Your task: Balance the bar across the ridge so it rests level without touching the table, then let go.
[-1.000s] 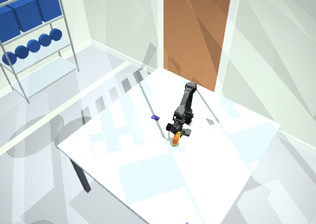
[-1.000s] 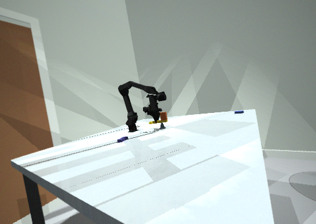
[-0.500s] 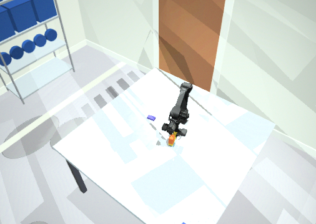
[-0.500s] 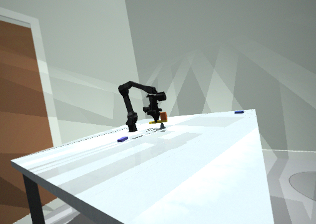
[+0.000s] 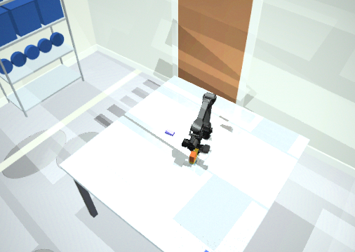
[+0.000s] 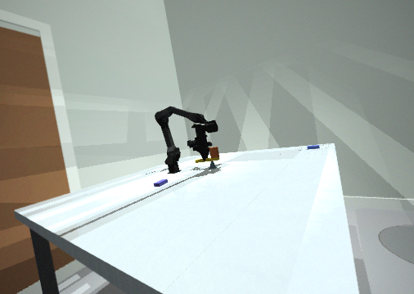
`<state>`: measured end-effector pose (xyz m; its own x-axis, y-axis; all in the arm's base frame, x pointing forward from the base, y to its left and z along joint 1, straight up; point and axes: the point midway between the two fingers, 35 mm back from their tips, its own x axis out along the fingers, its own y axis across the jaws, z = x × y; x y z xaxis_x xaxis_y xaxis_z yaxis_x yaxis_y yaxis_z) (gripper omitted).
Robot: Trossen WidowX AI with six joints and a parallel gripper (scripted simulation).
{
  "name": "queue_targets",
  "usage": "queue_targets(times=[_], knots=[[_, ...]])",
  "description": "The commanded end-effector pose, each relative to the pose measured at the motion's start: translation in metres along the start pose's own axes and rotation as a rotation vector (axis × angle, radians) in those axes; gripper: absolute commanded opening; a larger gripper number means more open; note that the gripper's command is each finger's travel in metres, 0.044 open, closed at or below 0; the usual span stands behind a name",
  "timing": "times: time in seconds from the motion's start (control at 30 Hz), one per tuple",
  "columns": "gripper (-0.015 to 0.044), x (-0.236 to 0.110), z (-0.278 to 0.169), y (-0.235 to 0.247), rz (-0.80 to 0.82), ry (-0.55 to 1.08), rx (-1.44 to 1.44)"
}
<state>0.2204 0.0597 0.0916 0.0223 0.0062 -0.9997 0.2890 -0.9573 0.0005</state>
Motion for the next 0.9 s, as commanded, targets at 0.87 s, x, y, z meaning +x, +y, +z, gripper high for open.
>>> queue_targets(times=[0.87], knots=[[0.0079,0.0,0.0,0.0,0.0,0.0,0.0]])
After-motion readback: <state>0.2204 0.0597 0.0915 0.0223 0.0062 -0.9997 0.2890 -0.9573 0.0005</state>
